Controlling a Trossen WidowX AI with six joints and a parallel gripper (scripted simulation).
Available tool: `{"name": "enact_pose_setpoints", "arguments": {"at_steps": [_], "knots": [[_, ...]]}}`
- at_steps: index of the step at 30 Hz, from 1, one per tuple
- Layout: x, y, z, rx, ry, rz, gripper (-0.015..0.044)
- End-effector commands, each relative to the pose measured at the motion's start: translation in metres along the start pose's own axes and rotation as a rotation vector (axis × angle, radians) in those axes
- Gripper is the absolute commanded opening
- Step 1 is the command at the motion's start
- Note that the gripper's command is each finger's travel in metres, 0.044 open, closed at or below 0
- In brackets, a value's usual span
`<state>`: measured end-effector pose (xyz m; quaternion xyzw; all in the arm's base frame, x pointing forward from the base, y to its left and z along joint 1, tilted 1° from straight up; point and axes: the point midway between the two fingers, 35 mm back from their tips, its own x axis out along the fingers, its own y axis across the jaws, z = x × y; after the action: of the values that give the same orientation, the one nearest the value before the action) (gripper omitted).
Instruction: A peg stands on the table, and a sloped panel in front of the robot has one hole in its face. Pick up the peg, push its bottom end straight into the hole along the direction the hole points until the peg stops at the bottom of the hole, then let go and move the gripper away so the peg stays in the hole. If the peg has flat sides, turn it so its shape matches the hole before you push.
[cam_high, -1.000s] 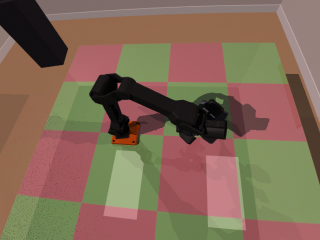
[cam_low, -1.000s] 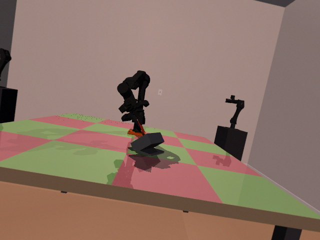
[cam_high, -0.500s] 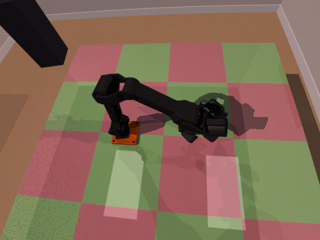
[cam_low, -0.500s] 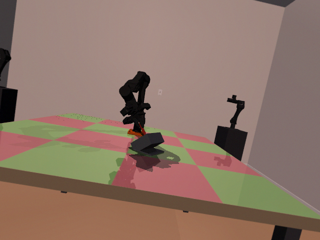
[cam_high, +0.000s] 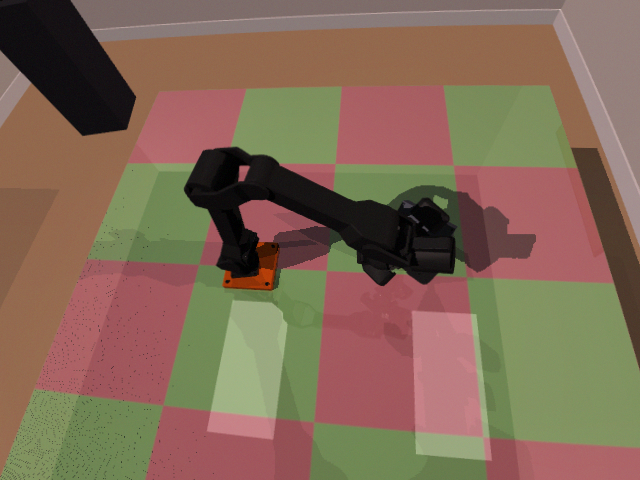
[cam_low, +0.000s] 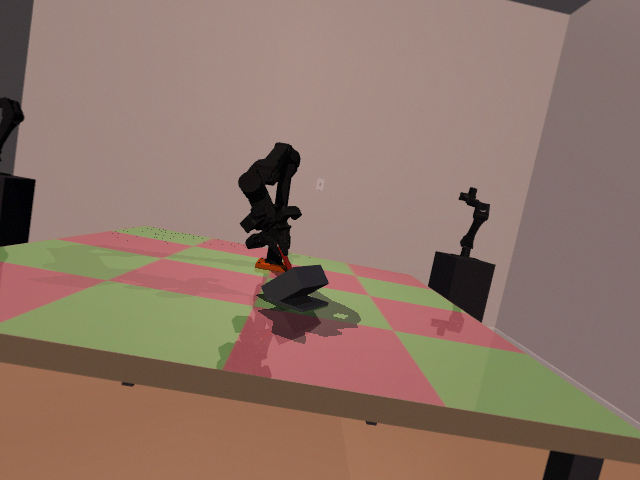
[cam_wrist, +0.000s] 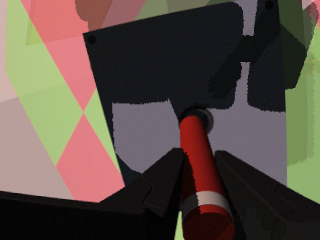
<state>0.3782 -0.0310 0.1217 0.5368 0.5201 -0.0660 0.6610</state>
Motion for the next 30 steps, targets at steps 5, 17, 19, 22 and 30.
{"name": "enact_pose_setpoints", "arguments": {"at_steps": [5,17,19,22,30], "knots": [[0.0,-0.001,0.0,-0.001,0.0,0.0,0.0],[0.003,-0.003,-0.001,0.0,0.001,0.0,0.0],[0.004,-0.003,-0.001,0.0,0.001,0.0,0.0],[0.006,-0.003,-0.001,0.0,0.001,0.0,0.0],[0.011,-0.004,-0.001,0.0,0.001,0.0,0.0]]}}
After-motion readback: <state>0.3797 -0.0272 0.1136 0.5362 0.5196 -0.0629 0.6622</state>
